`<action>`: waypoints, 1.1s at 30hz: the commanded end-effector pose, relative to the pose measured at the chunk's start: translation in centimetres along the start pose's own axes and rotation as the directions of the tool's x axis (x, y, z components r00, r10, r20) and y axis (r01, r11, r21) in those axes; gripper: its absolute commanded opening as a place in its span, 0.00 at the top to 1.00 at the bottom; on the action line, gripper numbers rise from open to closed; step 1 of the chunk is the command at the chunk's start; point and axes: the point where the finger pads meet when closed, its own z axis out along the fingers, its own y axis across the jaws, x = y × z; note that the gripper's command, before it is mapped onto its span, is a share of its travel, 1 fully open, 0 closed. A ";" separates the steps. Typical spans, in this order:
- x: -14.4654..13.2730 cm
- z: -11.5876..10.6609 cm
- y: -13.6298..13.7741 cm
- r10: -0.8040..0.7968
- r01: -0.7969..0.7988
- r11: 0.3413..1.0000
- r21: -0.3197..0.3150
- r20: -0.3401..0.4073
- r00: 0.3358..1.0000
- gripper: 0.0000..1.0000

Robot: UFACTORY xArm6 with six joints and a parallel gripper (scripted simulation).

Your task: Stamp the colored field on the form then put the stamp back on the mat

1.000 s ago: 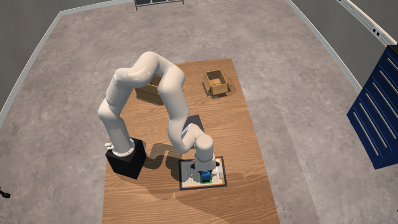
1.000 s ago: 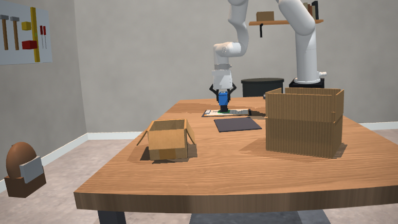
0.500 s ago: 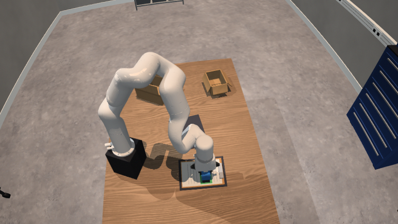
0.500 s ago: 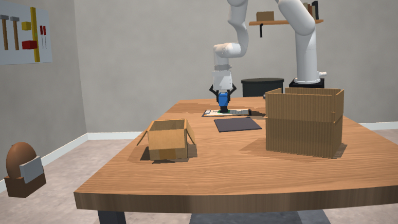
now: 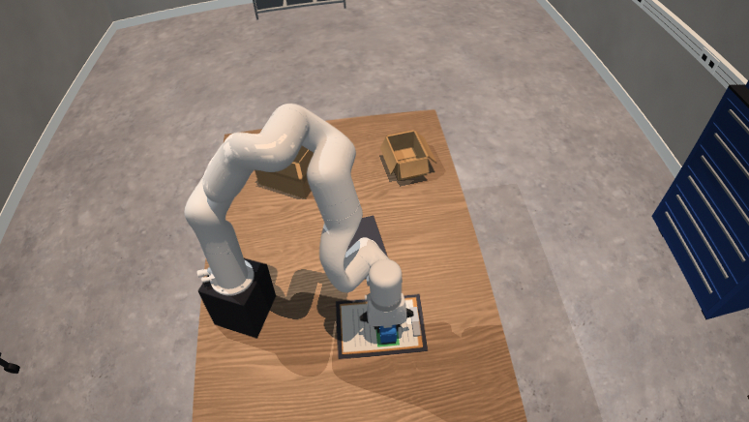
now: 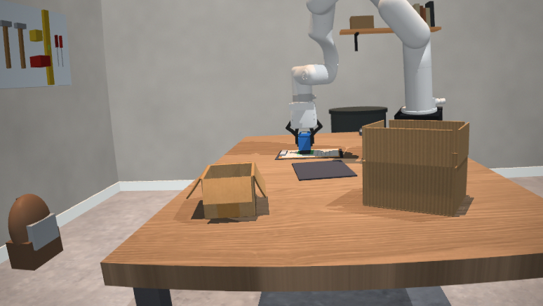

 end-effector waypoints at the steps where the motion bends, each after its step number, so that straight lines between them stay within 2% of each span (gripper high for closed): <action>1: 0.0 0.1 0.0 0.000 0.000 1.000 -0.001 -0.001 1.000 0.73; 33: 0.0 -0.1 0.0 0.000 0.000 1.000 -0.001 -0.001 1.000 0.73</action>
